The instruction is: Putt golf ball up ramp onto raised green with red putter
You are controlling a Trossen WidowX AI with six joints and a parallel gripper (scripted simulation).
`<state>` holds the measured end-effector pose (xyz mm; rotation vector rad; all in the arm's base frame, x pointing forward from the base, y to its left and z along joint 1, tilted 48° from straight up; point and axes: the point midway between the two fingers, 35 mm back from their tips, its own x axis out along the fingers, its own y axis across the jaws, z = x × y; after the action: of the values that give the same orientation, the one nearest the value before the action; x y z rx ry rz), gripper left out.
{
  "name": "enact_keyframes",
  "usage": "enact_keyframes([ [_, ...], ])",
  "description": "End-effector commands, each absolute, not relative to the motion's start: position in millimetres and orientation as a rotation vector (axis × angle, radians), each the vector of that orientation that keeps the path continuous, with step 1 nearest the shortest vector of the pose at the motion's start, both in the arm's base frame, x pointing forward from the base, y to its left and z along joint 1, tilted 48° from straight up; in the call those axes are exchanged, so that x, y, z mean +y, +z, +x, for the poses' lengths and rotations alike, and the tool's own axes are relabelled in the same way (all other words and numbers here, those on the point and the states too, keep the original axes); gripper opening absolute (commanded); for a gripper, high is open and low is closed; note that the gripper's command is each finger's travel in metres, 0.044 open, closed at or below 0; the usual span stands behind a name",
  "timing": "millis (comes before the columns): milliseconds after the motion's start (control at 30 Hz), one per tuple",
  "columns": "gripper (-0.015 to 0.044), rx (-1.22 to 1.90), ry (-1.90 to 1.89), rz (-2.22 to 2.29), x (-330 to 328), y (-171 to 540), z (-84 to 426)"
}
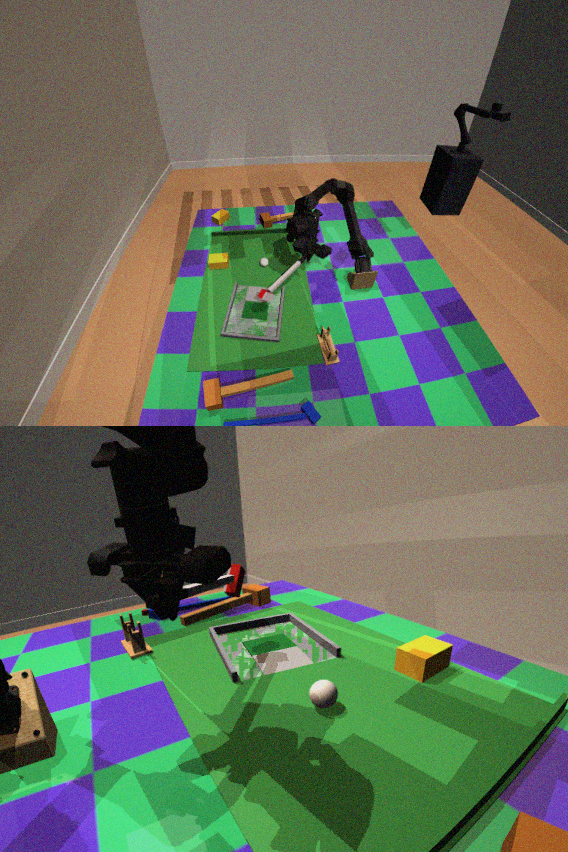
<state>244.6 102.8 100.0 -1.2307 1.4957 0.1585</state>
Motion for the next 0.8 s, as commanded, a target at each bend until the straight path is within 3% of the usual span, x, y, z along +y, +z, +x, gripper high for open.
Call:
enact_keyframes([
  [0, 0.0000, 1.475, 0.058, -1.157, 88, 116, 242],
  [767, 0.0000, 1.275, -0.500, -0.688, -2, 200, 209],
])
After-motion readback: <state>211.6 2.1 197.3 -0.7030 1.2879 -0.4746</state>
